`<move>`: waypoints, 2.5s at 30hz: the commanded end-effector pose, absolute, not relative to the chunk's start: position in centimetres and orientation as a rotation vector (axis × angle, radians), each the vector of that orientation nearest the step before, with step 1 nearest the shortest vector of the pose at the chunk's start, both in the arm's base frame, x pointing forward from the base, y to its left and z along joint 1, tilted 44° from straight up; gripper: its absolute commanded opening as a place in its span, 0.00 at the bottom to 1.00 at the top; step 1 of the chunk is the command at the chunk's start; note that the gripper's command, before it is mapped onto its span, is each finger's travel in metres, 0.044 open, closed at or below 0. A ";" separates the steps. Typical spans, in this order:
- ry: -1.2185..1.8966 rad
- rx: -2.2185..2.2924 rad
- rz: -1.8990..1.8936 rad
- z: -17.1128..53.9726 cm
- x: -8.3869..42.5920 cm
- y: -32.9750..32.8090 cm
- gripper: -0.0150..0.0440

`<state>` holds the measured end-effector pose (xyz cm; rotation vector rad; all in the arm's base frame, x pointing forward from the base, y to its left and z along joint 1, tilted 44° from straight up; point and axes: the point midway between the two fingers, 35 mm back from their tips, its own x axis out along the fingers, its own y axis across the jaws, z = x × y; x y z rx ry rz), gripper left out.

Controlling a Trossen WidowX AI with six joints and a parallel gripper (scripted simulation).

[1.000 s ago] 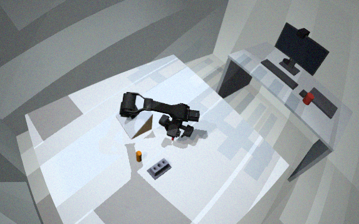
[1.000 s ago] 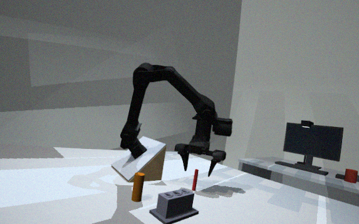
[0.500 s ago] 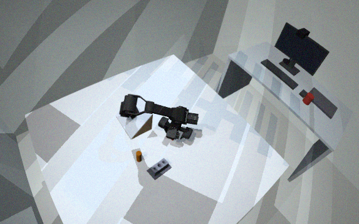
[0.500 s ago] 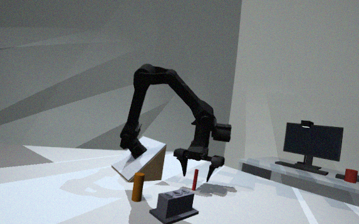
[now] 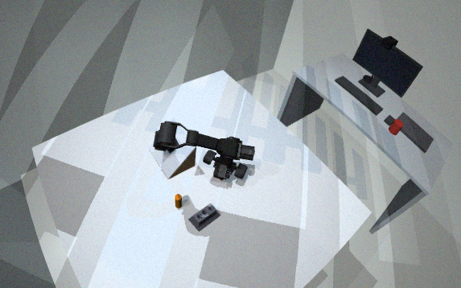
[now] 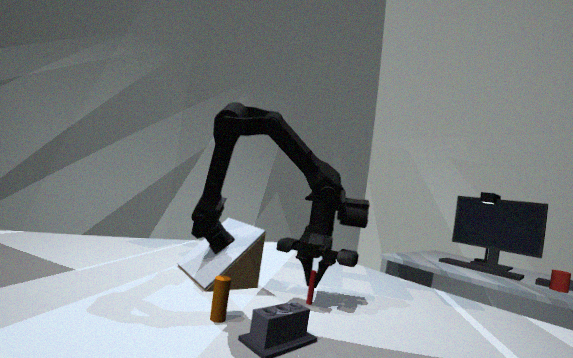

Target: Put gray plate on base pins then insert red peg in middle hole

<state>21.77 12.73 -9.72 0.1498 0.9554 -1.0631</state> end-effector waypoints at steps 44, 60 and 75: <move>0.962 0.137 -1.058 -3.9 22.6 17.6 0.25; 0.973 0.125 -1.043 -1.6 25.8 16.2 0.25; 0.974 0.136 -1.041 1.0 28.8 14.3 0.25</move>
